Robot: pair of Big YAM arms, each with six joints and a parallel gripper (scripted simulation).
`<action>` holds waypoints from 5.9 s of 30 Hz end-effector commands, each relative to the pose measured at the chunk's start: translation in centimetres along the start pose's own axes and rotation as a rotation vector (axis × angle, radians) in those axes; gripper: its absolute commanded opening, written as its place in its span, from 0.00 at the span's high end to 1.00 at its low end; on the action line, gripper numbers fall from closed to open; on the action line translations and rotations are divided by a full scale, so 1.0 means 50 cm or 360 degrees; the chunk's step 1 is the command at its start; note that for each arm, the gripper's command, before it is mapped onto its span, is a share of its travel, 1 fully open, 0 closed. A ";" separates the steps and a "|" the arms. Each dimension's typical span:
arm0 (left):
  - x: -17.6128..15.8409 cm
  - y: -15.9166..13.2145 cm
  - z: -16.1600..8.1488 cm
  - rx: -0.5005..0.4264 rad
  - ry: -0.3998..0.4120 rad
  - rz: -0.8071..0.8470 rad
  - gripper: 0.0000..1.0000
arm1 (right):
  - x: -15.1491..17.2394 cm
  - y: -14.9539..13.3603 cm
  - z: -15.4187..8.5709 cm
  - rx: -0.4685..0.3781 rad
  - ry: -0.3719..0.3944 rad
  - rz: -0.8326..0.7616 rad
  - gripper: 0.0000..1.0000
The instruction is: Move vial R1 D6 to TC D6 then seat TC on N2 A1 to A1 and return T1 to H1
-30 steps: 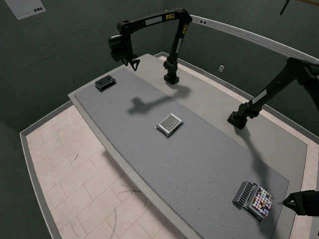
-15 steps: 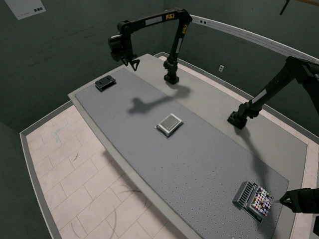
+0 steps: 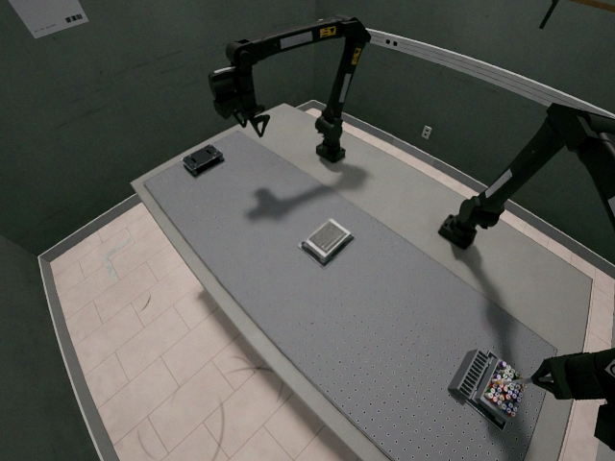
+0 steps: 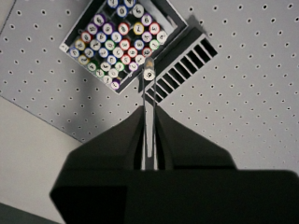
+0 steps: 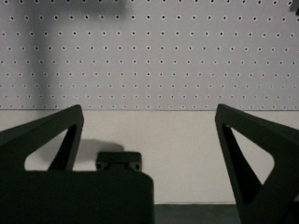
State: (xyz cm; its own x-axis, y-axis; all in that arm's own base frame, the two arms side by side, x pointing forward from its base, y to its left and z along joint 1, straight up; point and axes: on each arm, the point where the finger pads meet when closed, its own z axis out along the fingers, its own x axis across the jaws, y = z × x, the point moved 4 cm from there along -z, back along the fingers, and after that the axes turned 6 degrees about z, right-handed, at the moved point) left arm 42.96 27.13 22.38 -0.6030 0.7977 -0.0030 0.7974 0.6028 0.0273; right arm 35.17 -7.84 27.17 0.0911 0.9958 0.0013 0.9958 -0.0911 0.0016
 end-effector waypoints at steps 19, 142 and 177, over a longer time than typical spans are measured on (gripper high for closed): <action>-0.052 -0.044 -0.025 -0.0064 -0.0002 -0.0018 0.91 | -0.002 0.012 -0.025 -0.0054 -0.0009 0.0014 0.00; -0.307 -0.302 -0.022 -0.0053 -0.0018 -0.0019 0.91 | -0.002 0.012 -0.025 -0.0054 -0.0009 0.0014 0.00; -0.377 -0.378 -0.023 -0.0035 -0.0013 -0.0019 0.91 | -0.002 0.012 -0.025 -0.0054 -0.0009 0.0014 0.00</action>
State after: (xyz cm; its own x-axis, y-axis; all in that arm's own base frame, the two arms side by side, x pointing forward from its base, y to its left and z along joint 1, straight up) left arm 39.54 1.42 22.18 -0.6018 0.7987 -0.0009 0.7983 0.6015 0.0301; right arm 35.17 -7.84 27.17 0.0911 0.9958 0.0013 0.9958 -0.0911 0.0016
